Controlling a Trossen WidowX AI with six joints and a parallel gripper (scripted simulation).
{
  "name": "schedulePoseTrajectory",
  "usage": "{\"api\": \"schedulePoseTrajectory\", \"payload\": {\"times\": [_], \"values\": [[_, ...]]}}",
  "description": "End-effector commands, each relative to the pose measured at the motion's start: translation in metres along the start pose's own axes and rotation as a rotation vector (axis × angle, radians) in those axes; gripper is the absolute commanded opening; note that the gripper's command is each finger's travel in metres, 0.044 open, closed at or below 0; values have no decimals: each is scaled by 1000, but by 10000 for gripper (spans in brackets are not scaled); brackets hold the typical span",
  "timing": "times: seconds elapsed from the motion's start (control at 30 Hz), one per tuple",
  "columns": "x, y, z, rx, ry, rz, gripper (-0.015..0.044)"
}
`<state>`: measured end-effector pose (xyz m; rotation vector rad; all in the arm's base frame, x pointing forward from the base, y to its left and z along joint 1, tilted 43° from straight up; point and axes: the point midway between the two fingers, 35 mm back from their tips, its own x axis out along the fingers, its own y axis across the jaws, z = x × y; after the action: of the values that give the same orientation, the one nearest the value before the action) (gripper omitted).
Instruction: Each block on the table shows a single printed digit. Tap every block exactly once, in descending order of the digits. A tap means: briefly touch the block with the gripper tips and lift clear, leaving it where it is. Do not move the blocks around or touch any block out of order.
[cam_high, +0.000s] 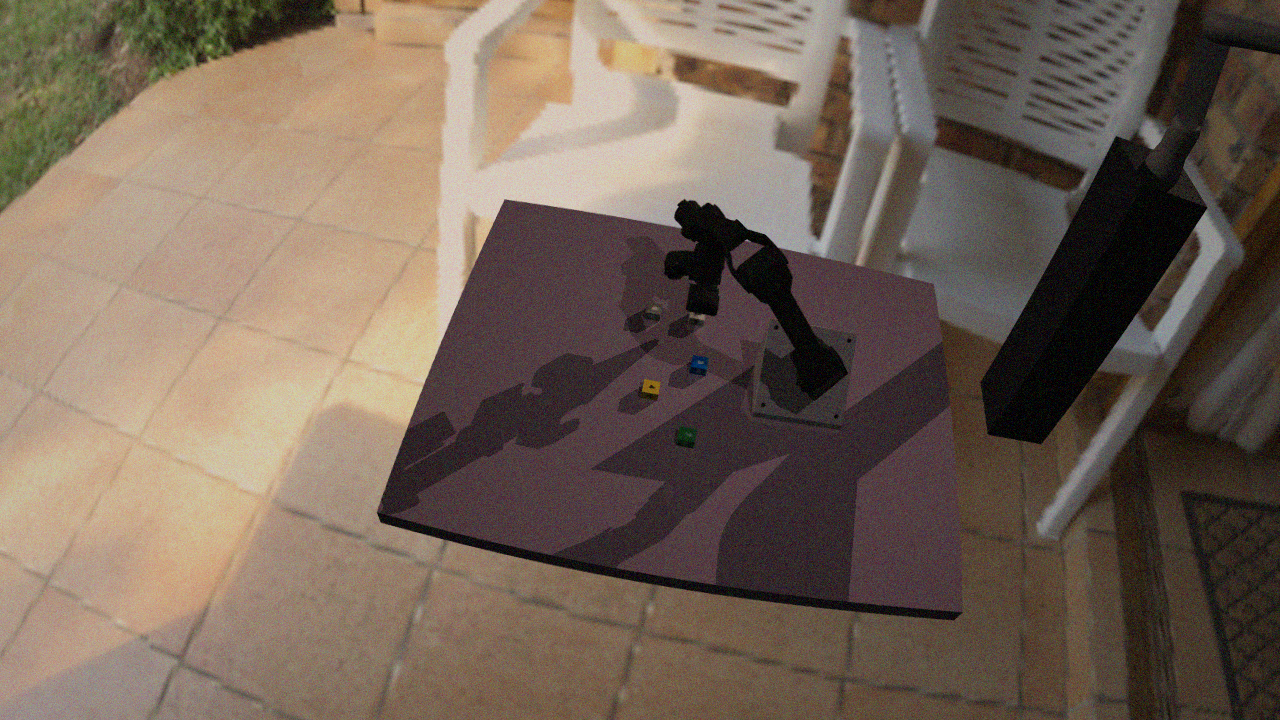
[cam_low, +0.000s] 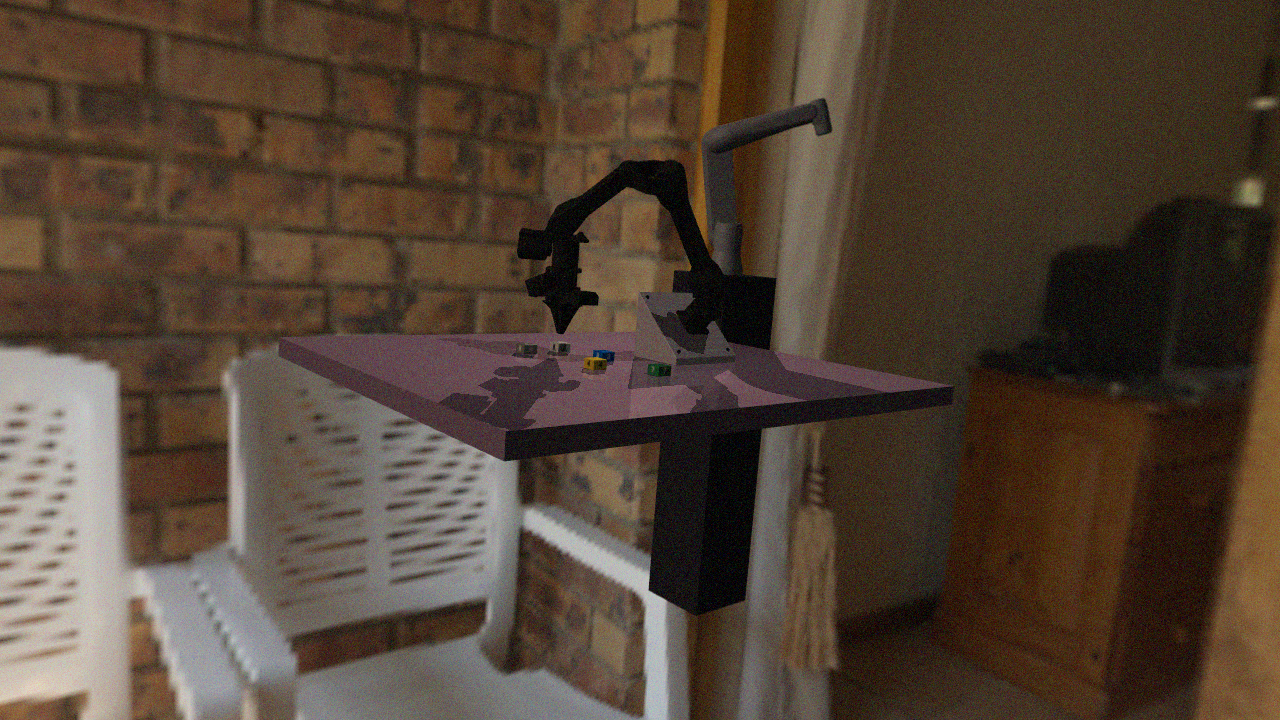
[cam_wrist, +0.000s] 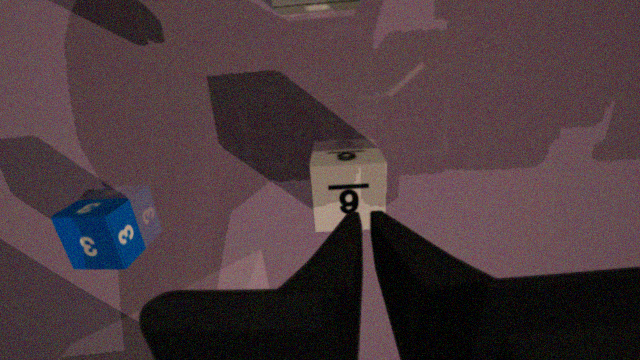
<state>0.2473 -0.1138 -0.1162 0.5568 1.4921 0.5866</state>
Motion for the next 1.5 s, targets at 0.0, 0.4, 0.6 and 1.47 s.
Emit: {"api": "schedulePoseTrajectory", "payload": {"times": [0.0, 0.4, 0.6, 1.47], "values": [[9, 1, -1, 6, 1, 7, 20], [24, 1, -2, 6, 1, 8, 20], [7, 1, -1, 4, 1, 4, 20], [-95, 131, 57, 13, -3, -11, 20]]}}
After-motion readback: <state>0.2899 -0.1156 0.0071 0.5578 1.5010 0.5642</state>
